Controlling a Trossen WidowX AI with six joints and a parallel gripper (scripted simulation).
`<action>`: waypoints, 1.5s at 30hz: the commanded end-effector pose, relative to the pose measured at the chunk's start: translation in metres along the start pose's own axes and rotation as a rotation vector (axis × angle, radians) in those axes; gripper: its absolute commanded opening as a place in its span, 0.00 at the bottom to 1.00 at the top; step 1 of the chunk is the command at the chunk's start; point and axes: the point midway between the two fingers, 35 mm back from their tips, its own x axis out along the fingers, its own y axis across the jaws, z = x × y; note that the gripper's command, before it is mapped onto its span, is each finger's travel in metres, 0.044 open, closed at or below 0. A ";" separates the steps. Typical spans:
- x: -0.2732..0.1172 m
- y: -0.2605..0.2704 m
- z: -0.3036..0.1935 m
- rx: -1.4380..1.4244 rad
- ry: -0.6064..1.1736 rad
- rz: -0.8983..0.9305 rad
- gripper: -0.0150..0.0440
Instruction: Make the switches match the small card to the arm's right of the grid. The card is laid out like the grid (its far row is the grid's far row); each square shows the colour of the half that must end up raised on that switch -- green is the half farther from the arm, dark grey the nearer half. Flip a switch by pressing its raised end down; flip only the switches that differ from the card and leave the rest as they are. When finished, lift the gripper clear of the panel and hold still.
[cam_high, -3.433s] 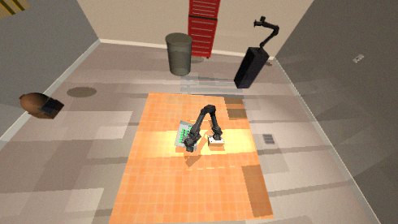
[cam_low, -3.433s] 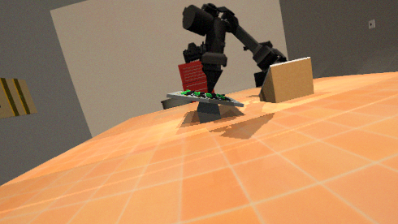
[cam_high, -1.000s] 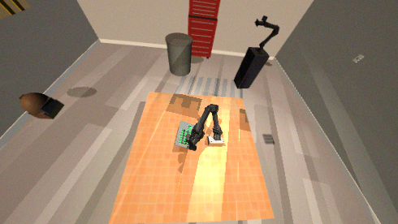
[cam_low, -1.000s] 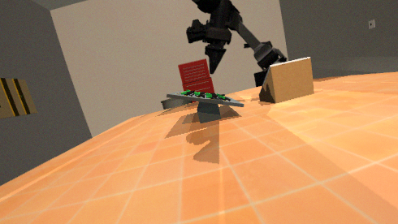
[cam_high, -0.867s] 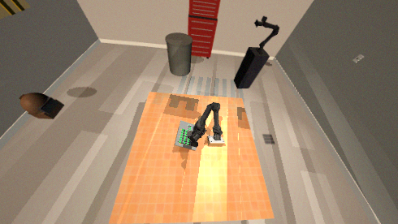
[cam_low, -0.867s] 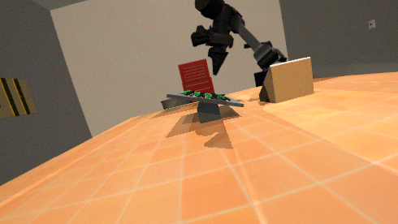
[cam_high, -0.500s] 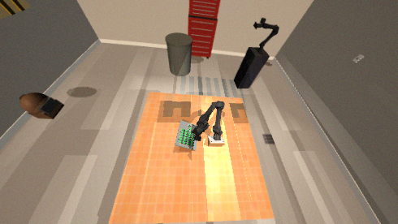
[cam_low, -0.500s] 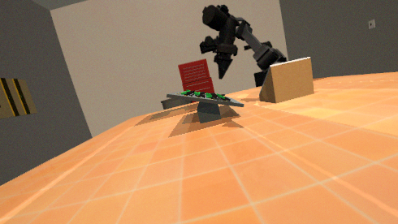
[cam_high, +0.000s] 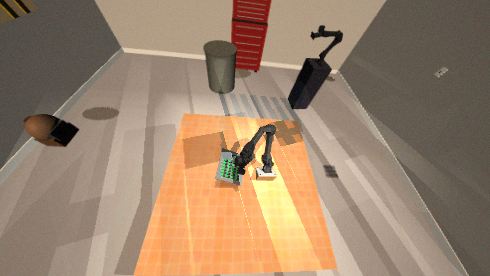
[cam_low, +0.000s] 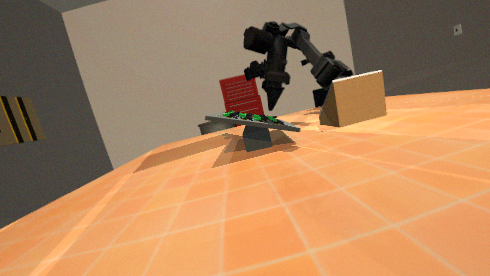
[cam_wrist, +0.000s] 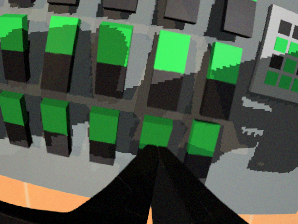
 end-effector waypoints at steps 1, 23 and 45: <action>0.004 -0.001 0.000 -0.004 -0.002 -0.005 0.25; 0.014 -0.001 0.000 -0.004 -0.002 -0.005 0.25; 0.017 -0.001 0.001 -0.004 -0.002 -0.005 0.25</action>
